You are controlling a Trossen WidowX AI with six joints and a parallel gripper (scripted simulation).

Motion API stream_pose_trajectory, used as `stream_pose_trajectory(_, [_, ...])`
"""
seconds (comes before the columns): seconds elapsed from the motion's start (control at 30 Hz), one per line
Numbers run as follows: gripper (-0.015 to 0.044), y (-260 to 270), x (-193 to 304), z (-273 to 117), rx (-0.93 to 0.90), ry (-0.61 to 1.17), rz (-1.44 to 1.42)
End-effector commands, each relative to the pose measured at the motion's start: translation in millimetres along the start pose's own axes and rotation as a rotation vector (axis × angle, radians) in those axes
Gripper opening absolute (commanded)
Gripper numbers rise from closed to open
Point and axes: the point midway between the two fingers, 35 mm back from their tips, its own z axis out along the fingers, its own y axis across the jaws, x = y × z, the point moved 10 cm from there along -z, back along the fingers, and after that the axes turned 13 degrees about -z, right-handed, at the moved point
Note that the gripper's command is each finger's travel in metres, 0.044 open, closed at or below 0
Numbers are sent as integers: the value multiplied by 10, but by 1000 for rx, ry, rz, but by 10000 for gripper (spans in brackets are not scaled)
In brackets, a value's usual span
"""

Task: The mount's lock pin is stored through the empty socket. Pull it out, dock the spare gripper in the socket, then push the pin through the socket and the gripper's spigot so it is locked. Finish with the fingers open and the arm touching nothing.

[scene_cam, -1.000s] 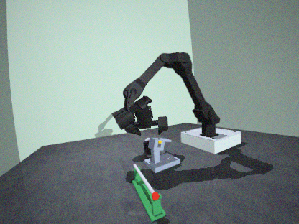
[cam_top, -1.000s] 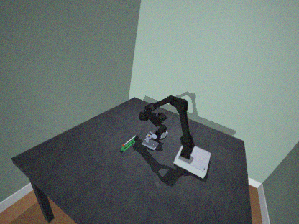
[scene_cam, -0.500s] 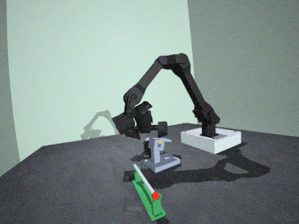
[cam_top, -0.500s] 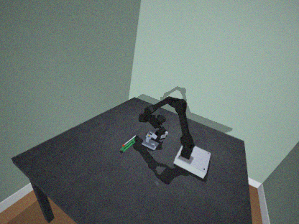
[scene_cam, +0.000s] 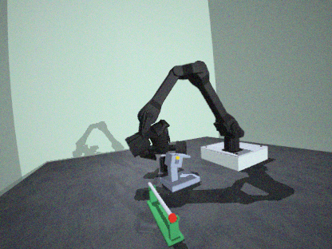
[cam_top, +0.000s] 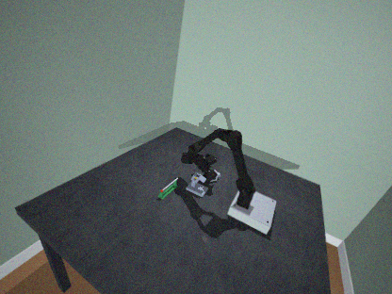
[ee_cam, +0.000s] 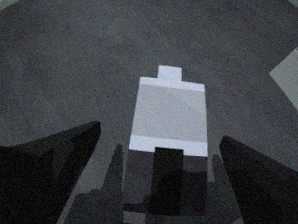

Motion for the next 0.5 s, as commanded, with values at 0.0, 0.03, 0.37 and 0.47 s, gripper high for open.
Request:
stream_pose_trajectory(0.0, [440, -6, 42, 59, 4, -9, -9])
stream_pose_trajectory(0.03, [440, -5, 52, 71, 4, -9, -9])
stream_pose_trajectory(0.37, [387, 0, 119, 150, 4, -9, -9])
stream_pose_trajectory(0.47, [309, 0, 119, 150, 4, -9, -9])
